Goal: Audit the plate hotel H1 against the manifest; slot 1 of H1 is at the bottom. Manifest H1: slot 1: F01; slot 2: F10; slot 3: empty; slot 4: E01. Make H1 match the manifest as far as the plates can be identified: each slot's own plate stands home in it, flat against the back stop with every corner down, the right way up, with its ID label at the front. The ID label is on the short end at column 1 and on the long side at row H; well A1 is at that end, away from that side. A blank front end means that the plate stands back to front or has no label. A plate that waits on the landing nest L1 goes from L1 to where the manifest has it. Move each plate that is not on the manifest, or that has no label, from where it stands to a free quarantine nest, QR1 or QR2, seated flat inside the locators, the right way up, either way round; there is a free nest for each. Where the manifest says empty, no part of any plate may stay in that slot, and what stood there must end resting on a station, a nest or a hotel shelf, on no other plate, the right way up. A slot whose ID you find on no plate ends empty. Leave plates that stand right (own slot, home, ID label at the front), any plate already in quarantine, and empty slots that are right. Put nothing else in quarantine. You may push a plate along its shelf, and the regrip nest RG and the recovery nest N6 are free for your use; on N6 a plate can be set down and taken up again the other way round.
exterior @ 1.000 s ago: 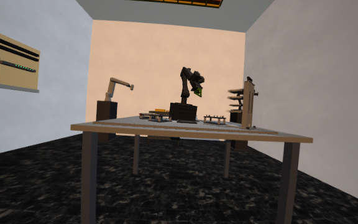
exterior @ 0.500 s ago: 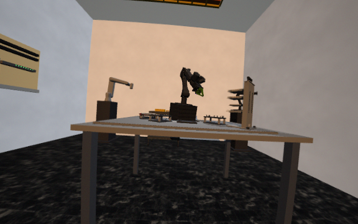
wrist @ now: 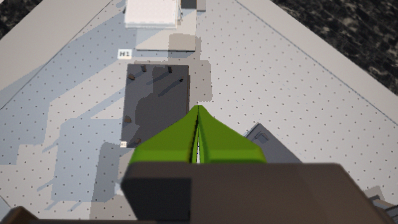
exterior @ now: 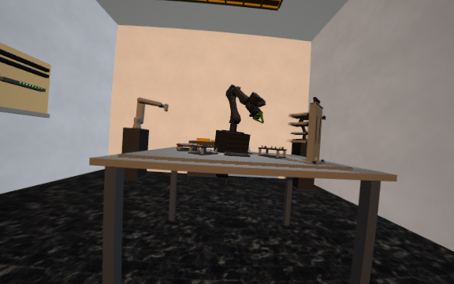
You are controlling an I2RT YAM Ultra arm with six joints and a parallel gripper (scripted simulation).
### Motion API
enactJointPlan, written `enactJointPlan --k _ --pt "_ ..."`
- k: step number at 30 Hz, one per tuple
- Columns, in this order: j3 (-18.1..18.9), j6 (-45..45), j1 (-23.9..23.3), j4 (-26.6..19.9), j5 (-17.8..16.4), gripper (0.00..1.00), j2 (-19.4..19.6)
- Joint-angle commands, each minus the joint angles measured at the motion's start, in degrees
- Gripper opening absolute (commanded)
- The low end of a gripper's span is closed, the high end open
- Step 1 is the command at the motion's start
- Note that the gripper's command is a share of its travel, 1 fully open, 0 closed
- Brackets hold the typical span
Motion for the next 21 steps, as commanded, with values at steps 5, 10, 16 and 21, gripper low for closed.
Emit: enactJointPlan --k 5,10,16,21 --pt "0.77 5.29 6.69 2.4 6.34 0.0 0.38" --pt "1.24 8.29 11.6 2.89 10.24 0.0 1.35" --pt "1.81 10.62 15.4 3.25 13.25 0.0 2.43" --pt "2.76 13.43 19.94 3.63 16.82 0.0 4.11"
